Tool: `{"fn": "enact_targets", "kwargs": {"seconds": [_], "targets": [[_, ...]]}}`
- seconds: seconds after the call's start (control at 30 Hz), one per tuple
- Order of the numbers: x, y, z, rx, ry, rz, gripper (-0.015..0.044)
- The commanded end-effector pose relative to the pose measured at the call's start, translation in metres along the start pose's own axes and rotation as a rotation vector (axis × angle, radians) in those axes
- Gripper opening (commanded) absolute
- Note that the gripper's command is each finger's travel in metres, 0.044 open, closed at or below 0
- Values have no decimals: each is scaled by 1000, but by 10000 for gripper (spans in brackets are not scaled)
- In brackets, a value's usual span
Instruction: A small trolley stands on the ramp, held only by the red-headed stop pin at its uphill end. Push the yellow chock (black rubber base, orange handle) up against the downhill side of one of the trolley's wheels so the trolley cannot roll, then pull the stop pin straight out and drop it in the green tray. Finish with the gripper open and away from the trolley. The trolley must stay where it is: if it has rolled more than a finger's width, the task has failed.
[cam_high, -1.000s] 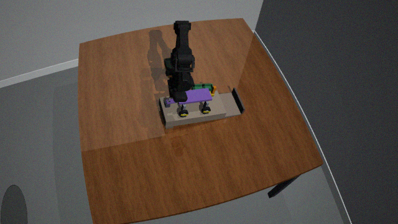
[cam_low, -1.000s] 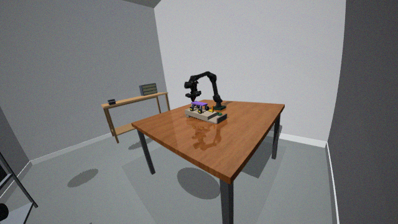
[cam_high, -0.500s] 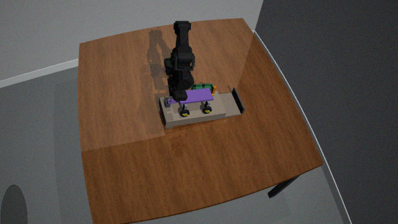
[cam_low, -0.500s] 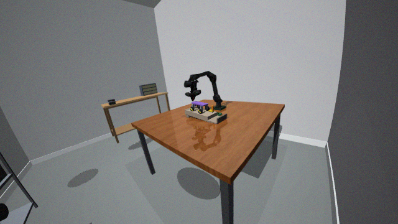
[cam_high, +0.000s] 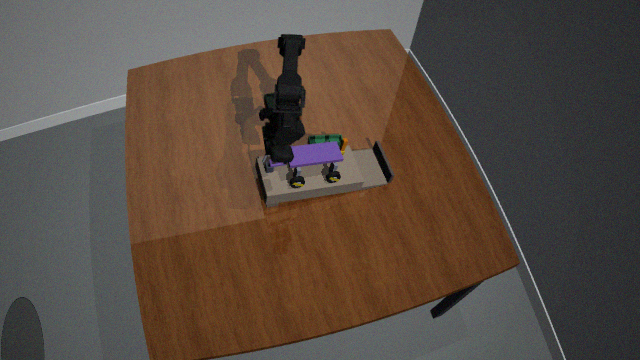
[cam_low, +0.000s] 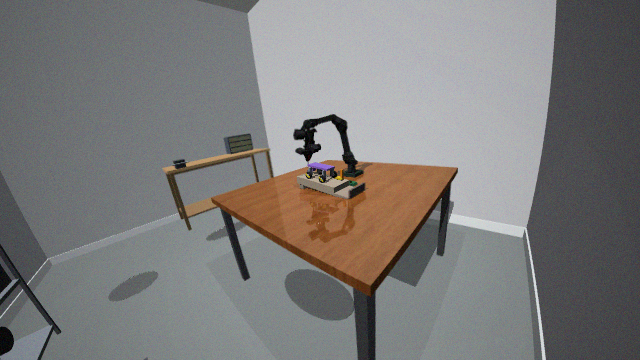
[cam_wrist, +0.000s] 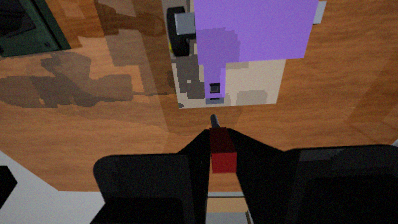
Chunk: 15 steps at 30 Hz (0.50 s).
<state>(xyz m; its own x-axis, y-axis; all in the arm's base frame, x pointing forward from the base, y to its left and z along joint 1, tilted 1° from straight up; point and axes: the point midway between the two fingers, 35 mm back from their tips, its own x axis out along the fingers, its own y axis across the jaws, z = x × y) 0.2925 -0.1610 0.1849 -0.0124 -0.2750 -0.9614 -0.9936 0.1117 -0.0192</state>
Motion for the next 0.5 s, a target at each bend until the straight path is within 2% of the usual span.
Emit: {"fn": "enact_targets", "kwargs": {"seconds": [0.0, 0.23, 0.47], "targets": [[-2, -2, -7, -1, 4, -9, 0], [-2, 1, -12, -1, 5, -9, 0], [-1, 25, -12, -2, 5, -7, 0]]}}
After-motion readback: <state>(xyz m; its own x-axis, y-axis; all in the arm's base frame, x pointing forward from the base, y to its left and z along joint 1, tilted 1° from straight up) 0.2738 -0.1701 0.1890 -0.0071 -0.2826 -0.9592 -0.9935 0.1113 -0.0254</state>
